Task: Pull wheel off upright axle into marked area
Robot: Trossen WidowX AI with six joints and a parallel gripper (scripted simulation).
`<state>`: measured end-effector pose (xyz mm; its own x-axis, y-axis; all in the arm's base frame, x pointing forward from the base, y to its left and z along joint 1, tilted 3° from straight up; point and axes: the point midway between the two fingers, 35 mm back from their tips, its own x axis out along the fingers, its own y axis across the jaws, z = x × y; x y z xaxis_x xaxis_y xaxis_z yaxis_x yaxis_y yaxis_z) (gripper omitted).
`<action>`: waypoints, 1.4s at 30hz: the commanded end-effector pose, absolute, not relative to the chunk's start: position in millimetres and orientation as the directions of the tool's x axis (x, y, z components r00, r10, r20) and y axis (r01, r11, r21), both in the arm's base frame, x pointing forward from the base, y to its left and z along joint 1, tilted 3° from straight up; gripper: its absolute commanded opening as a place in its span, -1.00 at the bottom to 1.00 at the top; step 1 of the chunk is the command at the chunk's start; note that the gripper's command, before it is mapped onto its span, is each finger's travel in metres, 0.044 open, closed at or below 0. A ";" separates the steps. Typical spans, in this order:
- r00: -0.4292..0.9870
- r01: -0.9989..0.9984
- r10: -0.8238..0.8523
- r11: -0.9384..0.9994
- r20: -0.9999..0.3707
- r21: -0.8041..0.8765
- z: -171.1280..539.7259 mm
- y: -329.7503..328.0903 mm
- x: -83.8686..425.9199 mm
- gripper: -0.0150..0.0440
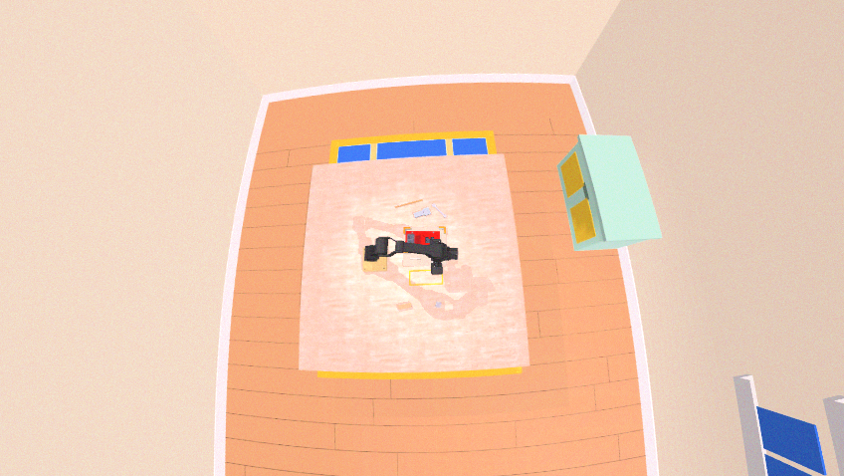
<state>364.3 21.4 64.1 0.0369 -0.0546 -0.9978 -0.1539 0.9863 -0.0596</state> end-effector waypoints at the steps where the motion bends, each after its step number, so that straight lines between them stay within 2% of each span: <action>1: 0.041 -0.154 -0.053 0.986 -0.998 -0.059 69.6 21.6 364.6 -0.49; 42: 0.044 -0.155 -0.051 0.986 -0.998 -0.057 83.1 22.3 364.1 -0.49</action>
<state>363.4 22.0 78.9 0.0383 -0.0534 -0.9978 -0.1552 0.9861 -0.0587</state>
